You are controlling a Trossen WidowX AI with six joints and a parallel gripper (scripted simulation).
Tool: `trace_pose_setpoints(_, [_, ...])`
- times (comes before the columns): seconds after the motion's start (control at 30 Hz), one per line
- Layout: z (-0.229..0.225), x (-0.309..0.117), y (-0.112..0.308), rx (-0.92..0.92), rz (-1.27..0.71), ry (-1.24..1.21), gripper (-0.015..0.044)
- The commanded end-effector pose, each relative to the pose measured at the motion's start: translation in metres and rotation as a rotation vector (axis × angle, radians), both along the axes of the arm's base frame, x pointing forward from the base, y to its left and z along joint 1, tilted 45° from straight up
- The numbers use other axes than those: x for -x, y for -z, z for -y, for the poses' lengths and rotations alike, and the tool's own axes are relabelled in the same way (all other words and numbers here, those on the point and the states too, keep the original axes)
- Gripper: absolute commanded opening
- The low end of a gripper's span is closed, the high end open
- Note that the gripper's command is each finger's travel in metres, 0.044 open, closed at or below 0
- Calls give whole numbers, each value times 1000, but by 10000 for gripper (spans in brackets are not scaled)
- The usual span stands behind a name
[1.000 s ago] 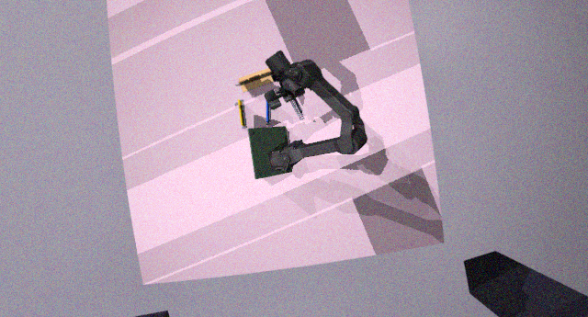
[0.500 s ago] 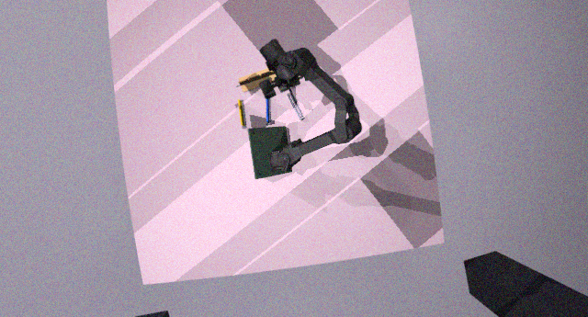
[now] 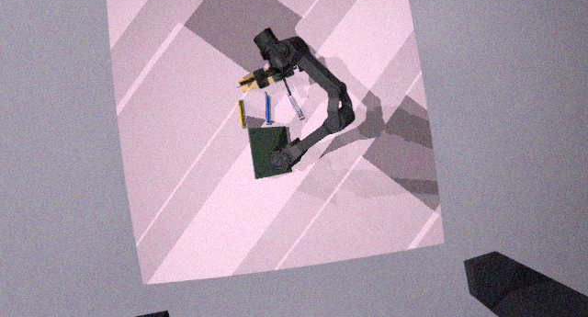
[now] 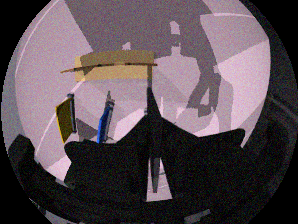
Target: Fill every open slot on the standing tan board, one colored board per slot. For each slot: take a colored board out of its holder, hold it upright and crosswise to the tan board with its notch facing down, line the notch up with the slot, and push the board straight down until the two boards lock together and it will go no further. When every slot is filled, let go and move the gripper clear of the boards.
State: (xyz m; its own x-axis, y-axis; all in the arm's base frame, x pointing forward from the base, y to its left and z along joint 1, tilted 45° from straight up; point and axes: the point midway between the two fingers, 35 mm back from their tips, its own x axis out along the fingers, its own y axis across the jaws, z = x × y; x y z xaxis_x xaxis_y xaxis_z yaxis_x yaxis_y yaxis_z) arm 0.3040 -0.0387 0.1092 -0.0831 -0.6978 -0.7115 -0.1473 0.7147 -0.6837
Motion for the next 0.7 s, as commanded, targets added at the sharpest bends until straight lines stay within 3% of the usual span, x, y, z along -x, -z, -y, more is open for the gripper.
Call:
trace_pose_setpoints(0.0, [-3, -12, 3, -2, 11, 10, 0])
trace_pose_setpoints(0.67, [-11, -58, 24, 0, 46, 43, 0])
